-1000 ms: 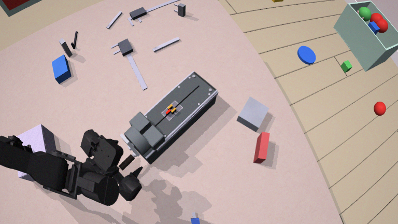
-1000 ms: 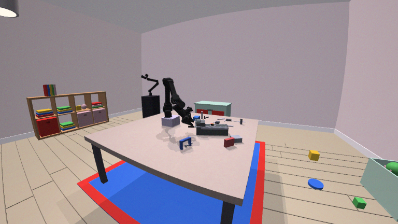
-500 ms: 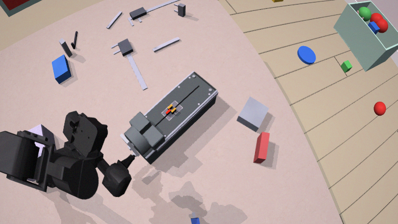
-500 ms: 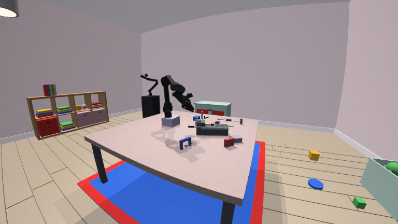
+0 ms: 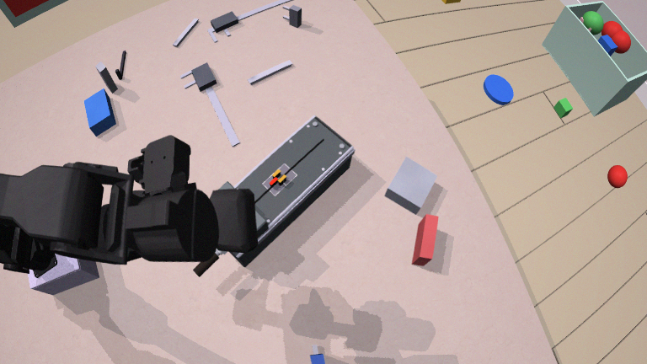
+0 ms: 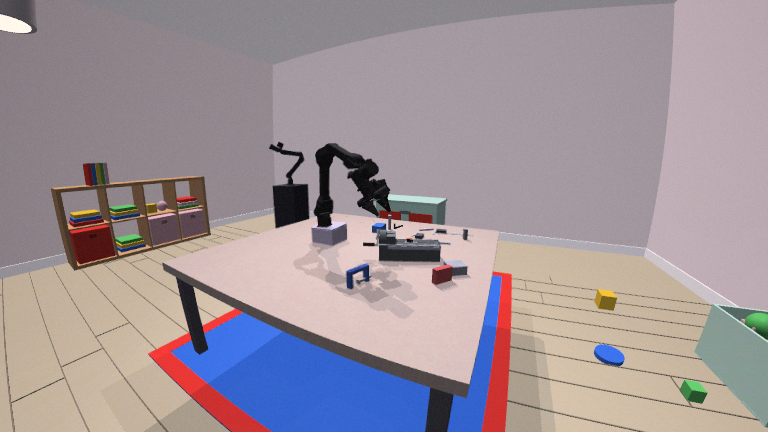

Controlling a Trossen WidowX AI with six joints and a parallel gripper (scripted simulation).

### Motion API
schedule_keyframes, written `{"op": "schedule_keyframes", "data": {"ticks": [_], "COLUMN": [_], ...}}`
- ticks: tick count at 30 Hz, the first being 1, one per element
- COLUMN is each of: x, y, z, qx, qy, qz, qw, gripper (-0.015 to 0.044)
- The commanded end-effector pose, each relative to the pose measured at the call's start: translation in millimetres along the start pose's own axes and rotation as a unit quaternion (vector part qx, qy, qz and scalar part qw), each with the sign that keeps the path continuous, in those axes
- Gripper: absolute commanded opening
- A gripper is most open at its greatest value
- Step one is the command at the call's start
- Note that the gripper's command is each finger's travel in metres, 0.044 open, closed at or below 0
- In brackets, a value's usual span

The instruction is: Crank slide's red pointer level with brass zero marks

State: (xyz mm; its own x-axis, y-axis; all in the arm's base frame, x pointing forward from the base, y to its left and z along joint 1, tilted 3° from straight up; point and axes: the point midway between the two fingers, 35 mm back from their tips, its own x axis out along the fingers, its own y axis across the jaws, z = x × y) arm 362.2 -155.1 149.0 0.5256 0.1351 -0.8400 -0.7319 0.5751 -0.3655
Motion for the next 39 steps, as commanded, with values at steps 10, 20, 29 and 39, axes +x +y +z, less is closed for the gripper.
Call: {"op": "schedule_keyframes", "data": {"ticks": [10,20,29,39], "x": [20.2,37.0,51.5,74.6], "y": [-21.9,-31.9,-34.9,-27.5], "z": [28.3,54.6,78.7,76.8], "qx": [-0.311,-0.547,-0.717,-0.766], "qy": [0.044,0.055,0.047,0.041], "qz": [0.063,0.125,0.177,0.196], "qw": [0.947,0.826,0.673,0.610], "gripper": [0.0440,0.0440,0.0440,0.0440]}}
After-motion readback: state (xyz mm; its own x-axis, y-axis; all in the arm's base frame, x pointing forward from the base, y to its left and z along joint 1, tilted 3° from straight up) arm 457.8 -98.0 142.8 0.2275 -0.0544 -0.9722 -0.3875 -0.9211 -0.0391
